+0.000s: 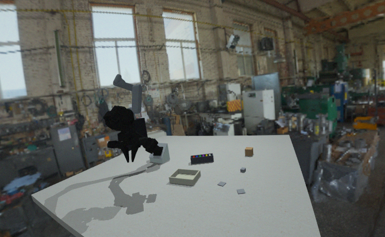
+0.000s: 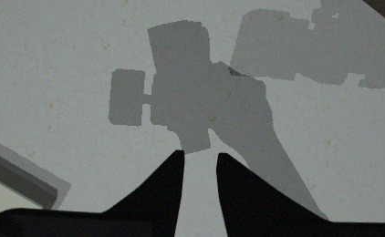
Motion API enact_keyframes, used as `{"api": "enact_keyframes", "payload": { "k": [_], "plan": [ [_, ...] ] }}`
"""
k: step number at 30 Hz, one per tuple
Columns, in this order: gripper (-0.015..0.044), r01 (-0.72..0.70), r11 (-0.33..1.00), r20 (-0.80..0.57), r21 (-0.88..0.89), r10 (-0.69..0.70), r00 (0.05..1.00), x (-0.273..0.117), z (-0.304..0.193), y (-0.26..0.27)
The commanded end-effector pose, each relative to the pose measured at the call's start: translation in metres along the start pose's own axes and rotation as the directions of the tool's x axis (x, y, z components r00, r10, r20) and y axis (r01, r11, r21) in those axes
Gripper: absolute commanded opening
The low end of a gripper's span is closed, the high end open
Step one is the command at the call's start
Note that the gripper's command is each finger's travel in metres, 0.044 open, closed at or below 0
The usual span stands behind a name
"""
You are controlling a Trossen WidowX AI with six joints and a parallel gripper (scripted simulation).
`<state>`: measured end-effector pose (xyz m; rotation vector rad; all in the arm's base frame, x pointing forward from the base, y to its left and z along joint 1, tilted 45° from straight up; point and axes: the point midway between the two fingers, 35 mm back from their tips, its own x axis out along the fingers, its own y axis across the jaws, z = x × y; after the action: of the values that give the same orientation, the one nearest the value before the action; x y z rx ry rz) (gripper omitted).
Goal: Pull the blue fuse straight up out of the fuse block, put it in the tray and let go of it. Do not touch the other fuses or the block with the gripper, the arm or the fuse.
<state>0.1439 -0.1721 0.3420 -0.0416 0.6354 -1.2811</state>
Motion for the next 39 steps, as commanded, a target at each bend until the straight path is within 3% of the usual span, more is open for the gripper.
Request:
{"api": "enact_keyframes", "payload": {
  "k": [1, 6, 11, 15, 20, 22, 24, 39],
  "plan": [
    [0.0074, -0.108, 0.925, -0.076, -0.365, 0.085, 0.993, 0.014, -0.013, 0.064],
    [0.0074, -0.242, 0.555, -0.183, -0.796, 0.161, 0.970, 0.017, -0.048, 0.150],
    [0.0074, -0.287, -0.011, -0.284, -0.958, 0.178, 0.942, 0.008, -0.103, 0.222],
    [0.0074, -0.237, -0.496, -0.351, -0.835, 0.149, 0.924, -0.006, -0.162, 0.266],
    [0.0074, -0.096, -0.918, -0.391, -0.383, 0.067, 0.918, -0.023, -0.247, 0.295],
    [0.0074, -0.041, -0.985, -0.389, -0.169, 0.028, 0.921, -0.028, -0.278, 0.299],
    [0.0074, -0.024, -0.995, -0.387, -0.098, 0.015, 0.922, -0.031, -0.291, 0.307],
    [0.0074, -0.022, -0.996, -0.387, -0.089, 0.014, 0.922, -0.024, -0.295, 0.309]
  ]
}}
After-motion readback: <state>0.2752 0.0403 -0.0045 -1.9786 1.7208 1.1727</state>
